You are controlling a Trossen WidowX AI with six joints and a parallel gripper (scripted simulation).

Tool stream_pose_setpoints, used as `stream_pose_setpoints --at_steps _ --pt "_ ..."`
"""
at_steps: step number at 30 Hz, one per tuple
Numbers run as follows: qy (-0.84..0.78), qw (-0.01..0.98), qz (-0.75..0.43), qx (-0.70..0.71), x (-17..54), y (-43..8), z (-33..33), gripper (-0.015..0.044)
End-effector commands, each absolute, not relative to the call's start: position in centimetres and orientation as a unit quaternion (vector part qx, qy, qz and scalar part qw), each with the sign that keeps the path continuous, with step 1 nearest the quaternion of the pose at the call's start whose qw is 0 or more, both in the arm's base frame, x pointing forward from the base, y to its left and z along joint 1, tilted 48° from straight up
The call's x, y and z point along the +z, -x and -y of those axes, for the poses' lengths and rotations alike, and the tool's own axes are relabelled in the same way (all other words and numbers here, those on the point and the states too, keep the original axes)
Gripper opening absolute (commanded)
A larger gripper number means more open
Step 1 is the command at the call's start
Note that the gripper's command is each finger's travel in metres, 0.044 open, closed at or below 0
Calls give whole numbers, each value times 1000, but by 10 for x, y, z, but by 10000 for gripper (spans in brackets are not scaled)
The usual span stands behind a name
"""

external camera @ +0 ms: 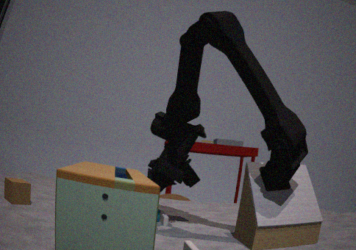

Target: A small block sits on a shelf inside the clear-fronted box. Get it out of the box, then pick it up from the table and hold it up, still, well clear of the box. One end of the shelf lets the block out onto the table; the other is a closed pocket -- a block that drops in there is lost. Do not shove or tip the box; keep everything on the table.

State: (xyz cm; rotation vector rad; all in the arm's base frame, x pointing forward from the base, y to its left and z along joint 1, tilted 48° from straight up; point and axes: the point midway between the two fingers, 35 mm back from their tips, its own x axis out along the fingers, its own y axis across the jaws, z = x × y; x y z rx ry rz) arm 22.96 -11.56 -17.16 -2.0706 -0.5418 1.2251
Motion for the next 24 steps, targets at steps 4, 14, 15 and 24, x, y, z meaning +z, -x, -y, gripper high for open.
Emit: stream_pose_setpoints --at_steps 4,14,15,24 --pt "789 338 208 469 -181 -230 104 285" --pt "789 339 208 468 -191 -231 92 285" --pt "789 339 208 468 -192 -232 90 285" --pt "789 340 208 468 -200 -232 79 285"
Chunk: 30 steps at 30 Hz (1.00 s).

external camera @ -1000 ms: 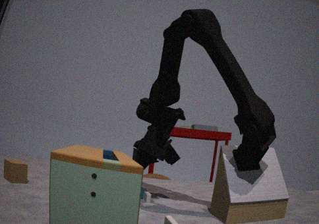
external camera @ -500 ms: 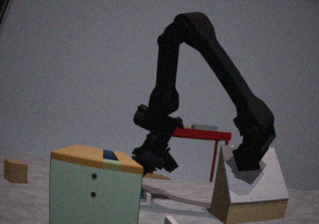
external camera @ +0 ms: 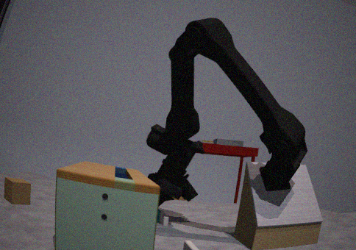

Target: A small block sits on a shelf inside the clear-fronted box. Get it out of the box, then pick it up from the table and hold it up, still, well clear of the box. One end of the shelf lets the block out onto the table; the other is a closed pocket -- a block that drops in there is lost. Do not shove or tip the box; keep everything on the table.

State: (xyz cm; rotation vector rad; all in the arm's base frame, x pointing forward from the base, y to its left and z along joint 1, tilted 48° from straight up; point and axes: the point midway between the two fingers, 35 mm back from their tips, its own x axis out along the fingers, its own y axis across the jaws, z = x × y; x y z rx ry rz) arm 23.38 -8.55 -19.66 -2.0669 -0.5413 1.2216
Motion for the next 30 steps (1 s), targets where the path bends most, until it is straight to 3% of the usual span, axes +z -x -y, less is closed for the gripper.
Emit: stream_pose_setpoints --at_steps 1,6,14,17,19,30 --pt "789 341 208 467 -201 -232 77 285" --pt "789 341 209 467 -204 -233 73 285" --pt "789 341 209 467 -204 -233 73 75" --pt "789 341 209 467 -204 -233 73 55" --pt "794 330 207 467 -204 -232 78 2" --pt "790 336 207 469 -165 -228 118 0"
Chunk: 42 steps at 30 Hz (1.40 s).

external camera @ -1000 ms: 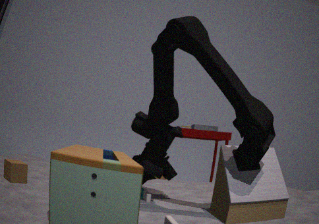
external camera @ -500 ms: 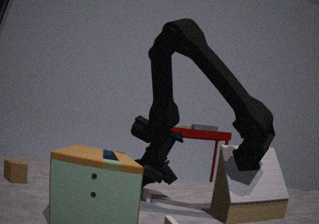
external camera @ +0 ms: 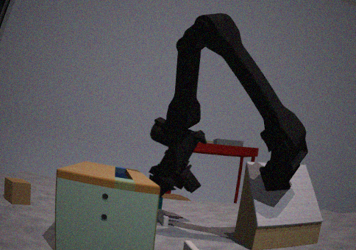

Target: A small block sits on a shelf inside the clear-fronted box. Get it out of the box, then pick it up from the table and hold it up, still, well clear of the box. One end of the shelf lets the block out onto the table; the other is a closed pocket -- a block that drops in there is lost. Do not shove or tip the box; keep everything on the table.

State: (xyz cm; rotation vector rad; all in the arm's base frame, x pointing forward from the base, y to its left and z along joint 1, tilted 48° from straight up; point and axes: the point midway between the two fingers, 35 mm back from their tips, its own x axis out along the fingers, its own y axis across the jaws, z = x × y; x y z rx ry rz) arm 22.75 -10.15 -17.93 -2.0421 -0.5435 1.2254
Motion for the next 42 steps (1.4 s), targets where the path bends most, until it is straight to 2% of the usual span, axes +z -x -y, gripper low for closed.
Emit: stream_pose_setpoints --at_steps 1,8,37,42 --pt "790 336 208 469 -163 -228 120 0" --pt "786 344 196 474 -157 -227 123 0" --pt "700 485 -55 522 -69 -202 163 0" --pt "694 492 -69 521 -65 -200 164 0"
